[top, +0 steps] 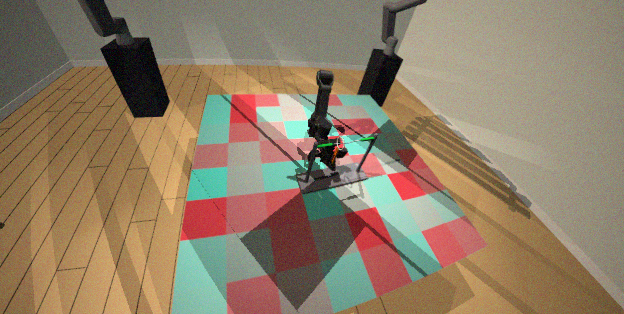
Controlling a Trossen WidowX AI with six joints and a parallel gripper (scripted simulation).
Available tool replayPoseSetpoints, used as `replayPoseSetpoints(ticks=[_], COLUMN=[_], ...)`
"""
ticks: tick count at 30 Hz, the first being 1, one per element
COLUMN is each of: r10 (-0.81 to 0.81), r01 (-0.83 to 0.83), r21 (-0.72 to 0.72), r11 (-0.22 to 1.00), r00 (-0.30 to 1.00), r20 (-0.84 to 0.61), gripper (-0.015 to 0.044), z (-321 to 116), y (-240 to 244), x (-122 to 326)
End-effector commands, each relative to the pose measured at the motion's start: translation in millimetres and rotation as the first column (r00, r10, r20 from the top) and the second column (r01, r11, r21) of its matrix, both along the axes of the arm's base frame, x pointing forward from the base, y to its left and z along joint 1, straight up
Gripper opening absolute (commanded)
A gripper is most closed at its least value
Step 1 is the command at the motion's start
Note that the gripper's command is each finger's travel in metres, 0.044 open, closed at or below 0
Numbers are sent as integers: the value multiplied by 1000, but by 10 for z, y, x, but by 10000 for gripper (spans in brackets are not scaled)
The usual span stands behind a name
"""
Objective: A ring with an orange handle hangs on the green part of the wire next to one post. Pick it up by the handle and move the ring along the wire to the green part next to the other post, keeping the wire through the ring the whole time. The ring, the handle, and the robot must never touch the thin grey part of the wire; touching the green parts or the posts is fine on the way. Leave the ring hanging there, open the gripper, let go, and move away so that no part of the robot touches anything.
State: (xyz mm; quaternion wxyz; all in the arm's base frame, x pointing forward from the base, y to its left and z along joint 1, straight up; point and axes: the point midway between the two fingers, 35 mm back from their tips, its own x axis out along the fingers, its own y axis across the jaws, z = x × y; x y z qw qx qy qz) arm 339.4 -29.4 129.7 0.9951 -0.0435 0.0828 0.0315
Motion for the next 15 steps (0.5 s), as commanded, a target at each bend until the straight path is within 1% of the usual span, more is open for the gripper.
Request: replayPoseSetpoints(ticks=[1,15], r10=[-4,-4], r01=[4,4], r21=[-15,-14], r11=[1000,1000], r00=[1000,1000], r20=[5,4], gripper=[-150,-150], z=[5,-11], y=[25,163], x=[-2,-10])
